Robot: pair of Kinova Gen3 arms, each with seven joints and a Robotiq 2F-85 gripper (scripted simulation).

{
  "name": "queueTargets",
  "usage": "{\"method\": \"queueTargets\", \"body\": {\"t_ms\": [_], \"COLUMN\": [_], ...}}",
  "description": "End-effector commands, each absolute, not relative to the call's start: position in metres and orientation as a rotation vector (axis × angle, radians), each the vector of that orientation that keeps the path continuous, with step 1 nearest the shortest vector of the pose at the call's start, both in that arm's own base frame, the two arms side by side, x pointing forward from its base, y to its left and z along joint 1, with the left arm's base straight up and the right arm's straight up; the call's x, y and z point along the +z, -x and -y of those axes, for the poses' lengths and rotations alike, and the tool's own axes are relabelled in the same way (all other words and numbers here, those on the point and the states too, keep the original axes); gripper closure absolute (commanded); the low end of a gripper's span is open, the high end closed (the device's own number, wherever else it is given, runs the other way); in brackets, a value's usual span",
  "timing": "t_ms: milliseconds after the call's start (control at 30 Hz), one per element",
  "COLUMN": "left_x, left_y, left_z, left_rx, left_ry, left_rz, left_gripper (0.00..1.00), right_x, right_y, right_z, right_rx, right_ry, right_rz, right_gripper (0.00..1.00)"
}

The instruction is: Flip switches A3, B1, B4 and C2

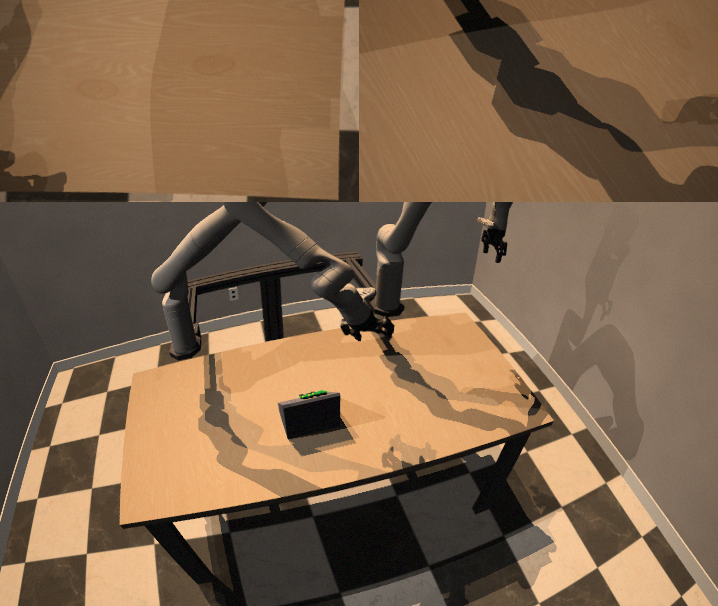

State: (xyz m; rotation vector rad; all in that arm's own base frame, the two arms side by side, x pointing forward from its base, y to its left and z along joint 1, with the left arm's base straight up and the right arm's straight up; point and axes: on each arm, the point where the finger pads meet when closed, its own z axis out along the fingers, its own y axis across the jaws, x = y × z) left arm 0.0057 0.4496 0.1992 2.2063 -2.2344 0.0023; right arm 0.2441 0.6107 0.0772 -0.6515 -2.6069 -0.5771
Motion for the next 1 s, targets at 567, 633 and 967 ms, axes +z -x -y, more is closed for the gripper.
{"method": "queueTargets", "body": {"t_ms": [567, 633, 967], "left_x": [0.2, 0.2, 0.2], "left_y": [-0.006, -0.006, -0.006], "left_z": [-0.45, -0.45, -0.45], "left_rx": [0.0, 0.0, 0.0], "left_ry": [-2.207, -2.207, -2.207], "left_rz": [2.236, 2.236, 2.236], "left_gripper": [0.002, 0.002, 0.002], "right_x": [0.077, 0.076, 0.071], "right_y": [-0.237, -0.236, -0.219], "right_z": [-0.619, -0.62, -0.636], "right_rx": [-0.599, -0.602, -0.642], "right_ry": [0.684, 0.69, 0.777], "right_rz": [2.596, 2.594, 2.569], "right_gripper": [0.903, 0.903, 0.903]}}
